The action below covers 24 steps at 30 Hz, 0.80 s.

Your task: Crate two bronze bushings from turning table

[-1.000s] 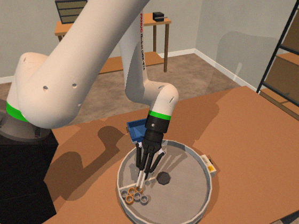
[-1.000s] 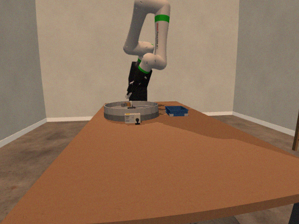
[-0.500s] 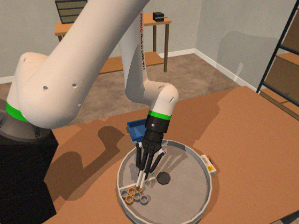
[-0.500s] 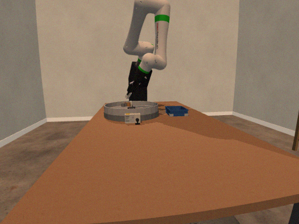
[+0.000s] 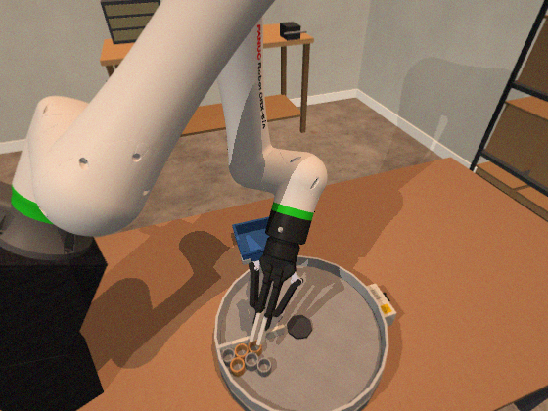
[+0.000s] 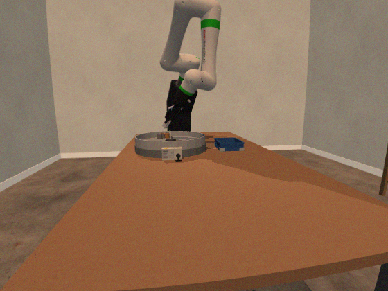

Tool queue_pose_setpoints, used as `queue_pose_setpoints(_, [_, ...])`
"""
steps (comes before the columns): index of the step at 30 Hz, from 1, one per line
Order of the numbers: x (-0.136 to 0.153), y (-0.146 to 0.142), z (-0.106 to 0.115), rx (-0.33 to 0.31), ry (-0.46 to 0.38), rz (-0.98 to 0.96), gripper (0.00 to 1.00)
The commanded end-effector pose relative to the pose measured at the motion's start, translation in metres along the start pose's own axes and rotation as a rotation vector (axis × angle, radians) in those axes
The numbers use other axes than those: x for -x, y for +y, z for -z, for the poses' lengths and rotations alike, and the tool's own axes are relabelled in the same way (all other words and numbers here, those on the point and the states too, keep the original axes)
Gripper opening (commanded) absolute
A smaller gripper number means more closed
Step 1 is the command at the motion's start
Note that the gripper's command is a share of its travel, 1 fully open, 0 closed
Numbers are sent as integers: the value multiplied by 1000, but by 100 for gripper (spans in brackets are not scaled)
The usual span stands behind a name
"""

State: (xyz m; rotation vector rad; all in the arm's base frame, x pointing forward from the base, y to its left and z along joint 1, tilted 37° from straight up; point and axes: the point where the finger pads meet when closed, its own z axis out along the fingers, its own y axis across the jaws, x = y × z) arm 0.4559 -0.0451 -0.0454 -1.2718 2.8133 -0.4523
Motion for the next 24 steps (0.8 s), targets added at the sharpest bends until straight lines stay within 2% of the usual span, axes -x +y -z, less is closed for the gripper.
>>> queue_pose_setpoints(1, [0,0,0,0,0,0,6])
queue_pose_setpoints(7, [1,0,-1,0,0,0,6])
queue_pose_setpoints(12, [14,0,-16,0,0,0,6])
queue_pose_setpoints(24, [15,0,-18,0,0,0,6])
